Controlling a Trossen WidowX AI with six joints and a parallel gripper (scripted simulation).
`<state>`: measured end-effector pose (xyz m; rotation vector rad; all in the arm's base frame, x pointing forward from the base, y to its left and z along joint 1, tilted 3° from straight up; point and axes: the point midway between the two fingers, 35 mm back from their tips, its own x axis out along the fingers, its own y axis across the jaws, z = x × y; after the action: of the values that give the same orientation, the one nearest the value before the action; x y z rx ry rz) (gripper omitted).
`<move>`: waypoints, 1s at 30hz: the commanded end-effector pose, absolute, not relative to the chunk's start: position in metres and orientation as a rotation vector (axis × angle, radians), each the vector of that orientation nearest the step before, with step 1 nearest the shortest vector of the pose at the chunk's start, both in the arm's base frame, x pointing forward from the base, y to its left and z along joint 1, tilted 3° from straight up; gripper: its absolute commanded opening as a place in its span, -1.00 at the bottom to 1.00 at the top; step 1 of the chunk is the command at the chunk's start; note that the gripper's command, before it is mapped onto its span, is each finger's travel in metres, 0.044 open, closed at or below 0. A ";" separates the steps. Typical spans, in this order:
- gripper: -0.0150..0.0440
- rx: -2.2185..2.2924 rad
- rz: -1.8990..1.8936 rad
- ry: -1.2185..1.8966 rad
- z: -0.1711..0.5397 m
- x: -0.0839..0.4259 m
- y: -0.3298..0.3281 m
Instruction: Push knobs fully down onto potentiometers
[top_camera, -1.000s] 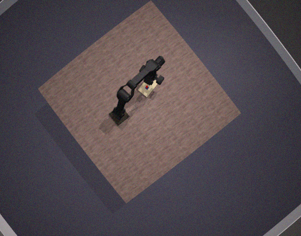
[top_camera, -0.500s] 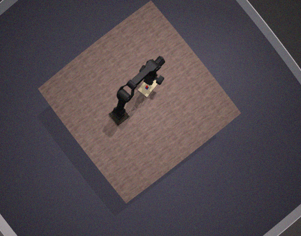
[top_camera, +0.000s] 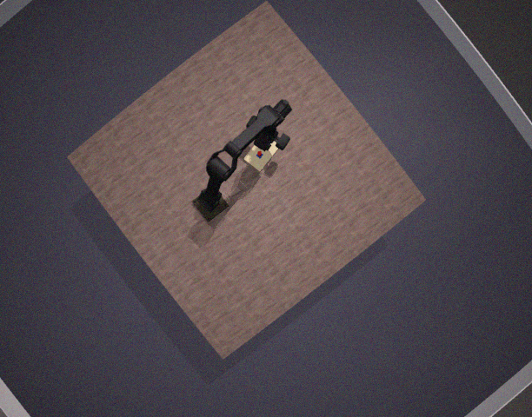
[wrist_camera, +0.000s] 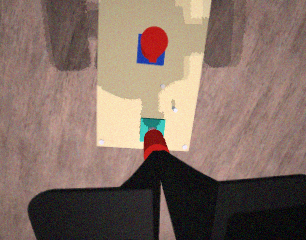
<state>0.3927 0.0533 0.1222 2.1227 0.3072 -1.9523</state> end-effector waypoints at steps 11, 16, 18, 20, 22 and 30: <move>-0.49 2.123 -1.955 0.295 0.122 0.393 0.052; -0.49 2.123 -1.955 0.295 0.121 0.393 0.052; -0.49 2.123 -1.955 0.295 0.119 0.393 0.052; -0.49 2.123 -1.955 0.295 0.118 0.393 0.052; -0.49 2.123 -1.955 0.295 0.118 0.393 0.052; -0.49 2.123 -1.955 0.295 0.117 0.393 0.052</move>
<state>0.3925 0.0532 0.1199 2.1222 0.3070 -1.9529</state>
